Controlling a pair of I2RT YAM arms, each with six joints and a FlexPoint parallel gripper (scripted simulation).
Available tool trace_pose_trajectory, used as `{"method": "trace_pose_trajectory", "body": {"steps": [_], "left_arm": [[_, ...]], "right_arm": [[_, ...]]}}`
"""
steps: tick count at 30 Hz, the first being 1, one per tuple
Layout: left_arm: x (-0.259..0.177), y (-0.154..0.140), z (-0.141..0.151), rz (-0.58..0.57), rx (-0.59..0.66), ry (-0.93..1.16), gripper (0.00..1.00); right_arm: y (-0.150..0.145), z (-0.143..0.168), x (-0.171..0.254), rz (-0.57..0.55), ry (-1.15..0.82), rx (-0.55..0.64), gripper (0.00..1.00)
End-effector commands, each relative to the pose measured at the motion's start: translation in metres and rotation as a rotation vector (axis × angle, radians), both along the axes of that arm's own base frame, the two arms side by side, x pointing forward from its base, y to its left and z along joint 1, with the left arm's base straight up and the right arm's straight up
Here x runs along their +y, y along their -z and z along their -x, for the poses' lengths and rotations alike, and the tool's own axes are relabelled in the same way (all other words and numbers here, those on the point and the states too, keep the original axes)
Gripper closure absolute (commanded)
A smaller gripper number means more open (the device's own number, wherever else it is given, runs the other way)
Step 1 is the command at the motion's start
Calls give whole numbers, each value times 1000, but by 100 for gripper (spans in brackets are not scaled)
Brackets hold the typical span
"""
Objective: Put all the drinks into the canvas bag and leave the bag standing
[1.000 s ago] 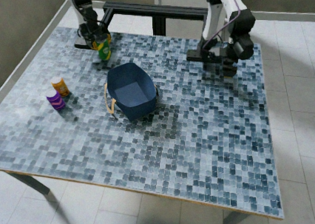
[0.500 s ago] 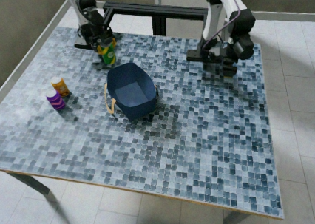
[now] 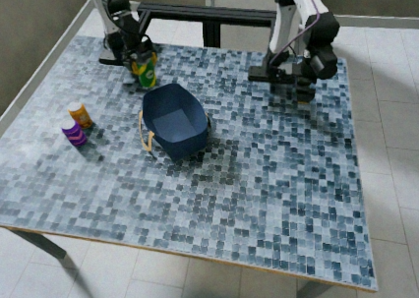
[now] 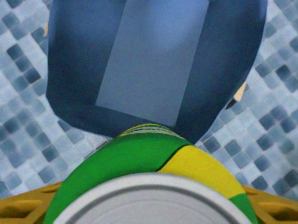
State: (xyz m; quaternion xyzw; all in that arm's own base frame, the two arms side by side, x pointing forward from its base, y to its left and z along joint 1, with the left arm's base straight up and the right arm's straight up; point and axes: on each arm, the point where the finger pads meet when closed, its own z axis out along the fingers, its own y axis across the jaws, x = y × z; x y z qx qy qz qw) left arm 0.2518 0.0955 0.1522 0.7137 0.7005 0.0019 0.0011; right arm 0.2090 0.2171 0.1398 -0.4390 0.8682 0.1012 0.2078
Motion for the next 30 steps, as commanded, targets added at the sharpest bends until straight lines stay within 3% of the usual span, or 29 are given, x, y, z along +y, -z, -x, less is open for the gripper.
{"method": "trace_pose_trajectory", "body": {"steps": [1,13,15,17,21,24,26,30], "left_arm": [[0,-12,-5,-11,-57,-6,0],[0,-12,-5,-12,-57,-6,0],[0,-12,-5,-12,-57,-6,0],[0,-12,-5,-12,-57,-6,0],[0,-13,-5,-12,-57,-6,0],[0,-13,-5,-12,-57,-6,0],[0,-13,-5,-12,-57,-6,0],[0,-13,-5,-12,-57,-6,0]], "right_arm": [[-35,-14,15,-104,4,-89,33],[-33,-12,14,-104,-3,-94,33],[-15,-6,7,-73,-2,-62,33],[-30,-11,12,-98,-1,-89,33],[-18,-7,7,-79,0,-71,33],[-29,-9,12,-100,-11,-92,33],[-13,-3,7,-71,-14,-63,33],[-30,-9,12,-100,-7,-89,33]]}}
